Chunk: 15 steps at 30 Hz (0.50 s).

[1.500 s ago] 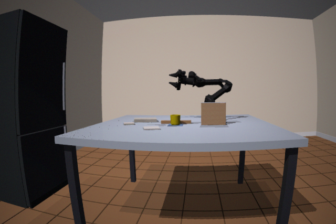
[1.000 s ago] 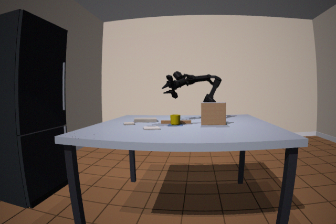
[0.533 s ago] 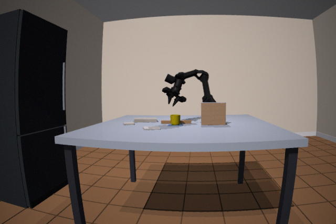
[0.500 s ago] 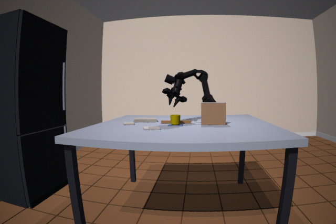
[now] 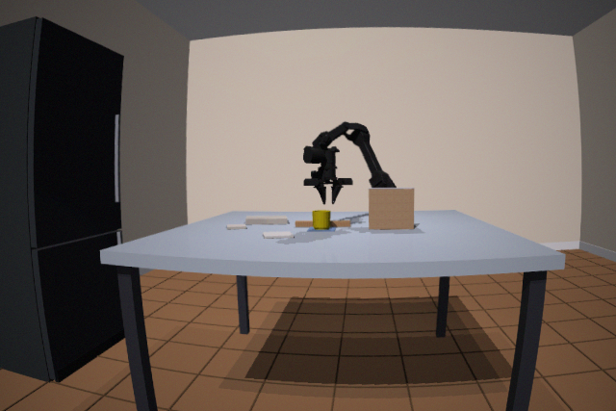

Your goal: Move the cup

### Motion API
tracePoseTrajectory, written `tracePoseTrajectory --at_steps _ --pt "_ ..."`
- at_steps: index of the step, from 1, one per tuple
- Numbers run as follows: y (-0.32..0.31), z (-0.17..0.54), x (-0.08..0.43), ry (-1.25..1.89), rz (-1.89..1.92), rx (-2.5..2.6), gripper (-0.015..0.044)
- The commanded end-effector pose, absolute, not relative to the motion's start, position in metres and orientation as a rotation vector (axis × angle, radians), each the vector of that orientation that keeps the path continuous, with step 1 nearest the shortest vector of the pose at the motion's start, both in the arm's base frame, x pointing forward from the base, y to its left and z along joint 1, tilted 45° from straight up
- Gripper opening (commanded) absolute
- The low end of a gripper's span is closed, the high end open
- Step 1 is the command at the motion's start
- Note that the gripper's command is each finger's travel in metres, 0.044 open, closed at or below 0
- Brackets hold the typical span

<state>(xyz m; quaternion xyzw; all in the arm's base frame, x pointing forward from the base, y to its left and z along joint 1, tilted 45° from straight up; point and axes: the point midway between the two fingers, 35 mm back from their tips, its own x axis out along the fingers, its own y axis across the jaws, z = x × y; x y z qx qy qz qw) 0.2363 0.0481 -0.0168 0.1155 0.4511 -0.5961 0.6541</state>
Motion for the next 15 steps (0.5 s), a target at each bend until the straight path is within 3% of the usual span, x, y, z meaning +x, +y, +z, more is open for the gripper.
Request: tracePoseTrajectory --at_steps 1,15 --pt "0.048 -0.017 0.237 1.007 -1.362 0.255 0.0167" --pt "0.033 -0.033 0.236 1.007 -1.362 0.256 0.0167"
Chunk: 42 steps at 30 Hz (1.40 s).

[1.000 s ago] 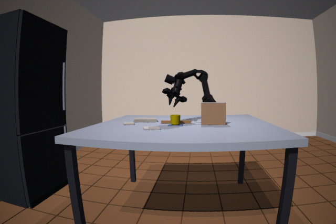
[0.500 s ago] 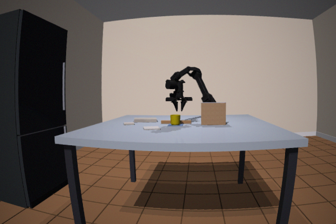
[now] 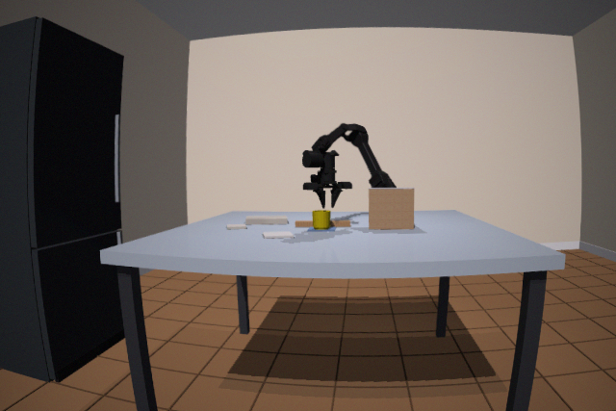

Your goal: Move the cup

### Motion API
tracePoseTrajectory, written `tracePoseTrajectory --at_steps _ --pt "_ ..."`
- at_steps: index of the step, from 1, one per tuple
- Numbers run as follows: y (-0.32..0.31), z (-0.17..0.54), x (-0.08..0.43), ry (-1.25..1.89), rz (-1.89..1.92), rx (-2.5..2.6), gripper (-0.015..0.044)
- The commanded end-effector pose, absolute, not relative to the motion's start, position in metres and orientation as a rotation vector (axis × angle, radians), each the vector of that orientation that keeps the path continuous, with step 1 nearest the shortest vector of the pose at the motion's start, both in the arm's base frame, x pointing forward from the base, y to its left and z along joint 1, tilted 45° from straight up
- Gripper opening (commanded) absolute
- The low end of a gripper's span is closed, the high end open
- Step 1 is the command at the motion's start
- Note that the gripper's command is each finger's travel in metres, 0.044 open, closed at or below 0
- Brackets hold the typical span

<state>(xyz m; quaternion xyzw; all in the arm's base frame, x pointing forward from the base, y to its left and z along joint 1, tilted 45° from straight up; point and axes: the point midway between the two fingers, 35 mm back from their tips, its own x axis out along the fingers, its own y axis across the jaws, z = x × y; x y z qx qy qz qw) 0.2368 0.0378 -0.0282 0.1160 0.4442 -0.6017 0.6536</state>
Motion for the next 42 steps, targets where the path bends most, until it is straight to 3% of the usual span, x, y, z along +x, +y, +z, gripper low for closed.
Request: tracePoseTrajectory --at_steps 1,31,42 --pt "0.032 -0.034 0.236 1.007 -1.362 0.256 0.0167" --pt "0.003 -0.062 0.23 1.004 -1.364 0.253 0.0167" --pt "0.004 -0.061 0.23 1.006 -1.368 0.26 0.0093"
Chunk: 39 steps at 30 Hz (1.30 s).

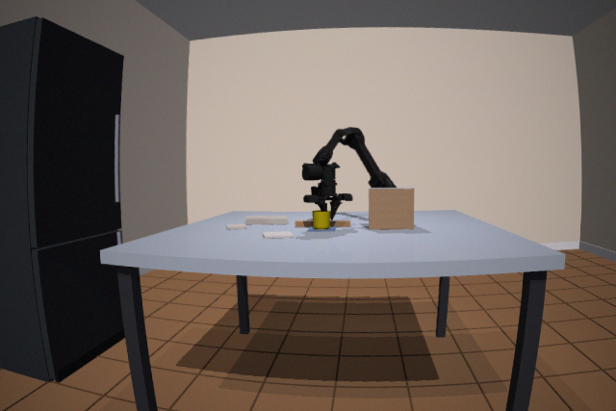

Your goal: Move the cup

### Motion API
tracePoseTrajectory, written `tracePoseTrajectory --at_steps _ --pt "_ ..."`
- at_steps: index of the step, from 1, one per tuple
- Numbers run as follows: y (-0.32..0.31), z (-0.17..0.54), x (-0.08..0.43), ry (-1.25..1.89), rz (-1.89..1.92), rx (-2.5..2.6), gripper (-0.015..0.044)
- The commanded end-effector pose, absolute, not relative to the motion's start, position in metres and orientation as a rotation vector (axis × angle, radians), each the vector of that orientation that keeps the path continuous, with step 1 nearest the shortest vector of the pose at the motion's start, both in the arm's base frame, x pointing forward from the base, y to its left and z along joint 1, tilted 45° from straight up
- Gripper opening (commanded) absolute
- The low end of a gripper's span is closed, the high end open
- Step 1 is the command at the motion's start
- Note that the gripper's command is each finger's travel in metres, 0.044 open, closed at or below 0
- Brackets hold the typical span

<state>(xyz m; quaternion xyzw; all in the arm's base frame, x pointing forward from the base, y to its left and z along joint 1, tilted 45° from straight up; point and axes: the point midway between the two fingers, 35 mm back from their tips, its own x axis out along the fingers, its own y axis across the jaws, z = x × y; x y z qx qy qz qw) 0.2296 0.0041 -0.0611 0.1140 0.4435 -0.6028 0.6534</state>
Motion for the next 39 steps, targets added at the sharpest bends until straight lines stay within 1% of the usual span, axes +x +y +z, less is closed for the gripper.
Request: tracePoseTrajectory --at_steps 1,12,13,29,39 --pt "0.004 -0.061 0.23 1.006 -1.368 0.26 0.0087" --pt "0.004 -0.061 0.23 1.006 -1.368 0.26 0.0013" --pt "0.004 -0.061 0.23 1.006 -1.368 0.26 0.0" --pt "0.038 -0.026 0.235 1.006 -1.363 0.255 0.0" --pt "0.035 -0.028 0.234 1.006 -1.36 0.247 0.0"
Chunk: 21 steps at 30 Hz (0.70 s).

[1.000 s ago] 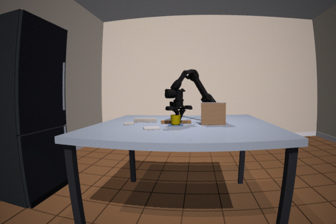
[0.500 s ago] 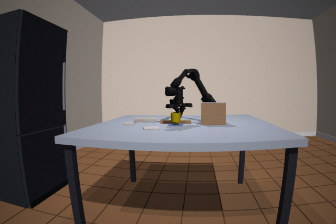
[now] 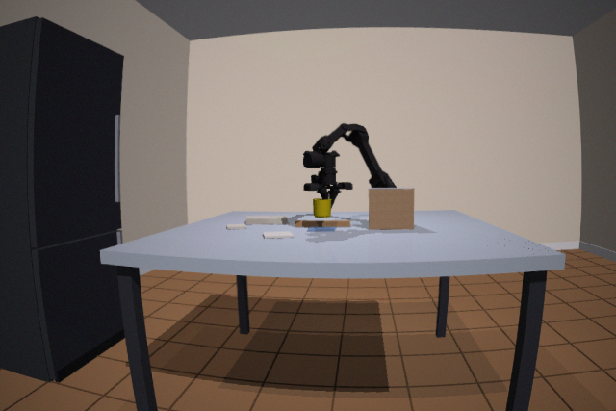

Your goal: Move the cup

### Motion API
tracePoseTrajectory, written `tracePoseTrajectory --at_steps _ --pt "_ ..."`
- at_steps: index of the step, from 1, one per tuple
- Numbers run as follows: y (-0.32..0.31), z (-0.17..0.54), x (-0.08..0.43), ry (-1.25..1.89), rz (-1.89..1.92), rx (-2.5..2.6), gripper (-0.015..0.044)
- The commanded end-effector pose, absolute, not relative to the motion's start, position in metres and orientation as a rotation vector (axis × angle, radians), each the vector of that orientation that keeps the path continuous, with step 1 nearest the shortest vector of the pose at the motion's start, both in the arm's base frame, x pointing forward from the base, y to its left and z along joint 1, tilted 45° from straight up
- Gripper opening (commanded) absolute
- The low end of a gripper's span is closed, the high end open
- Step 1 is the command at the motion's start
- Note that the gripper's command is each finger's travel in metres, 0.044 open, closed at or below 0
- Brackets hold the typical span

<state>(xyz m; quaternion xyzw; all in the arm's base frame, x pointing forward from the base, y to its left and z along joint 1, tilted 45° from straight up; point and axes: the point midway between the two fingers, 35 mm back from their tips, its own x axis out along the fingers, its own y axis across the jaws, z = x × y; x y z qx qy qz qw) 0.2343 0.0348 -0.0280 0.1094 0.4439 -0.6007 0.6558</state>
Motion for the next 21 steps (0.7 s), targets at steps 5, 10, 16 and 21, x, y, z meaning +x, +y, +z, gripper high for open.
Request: tracePoseTrajectory --at_steps 5,10,16,21 --pt "0.035 -0.028 0.234 1.006 -1.36 0.247 0.0" --pt "0.035 -0.028 0.234 1.006 -1.36 0.248 0.0" --pt "0.029 -0.022 0.235 1.006 -1.361 0.249 0.0" --pt "0.021 -0.014 0.235 1.006 -1.362 0.251 0.0"
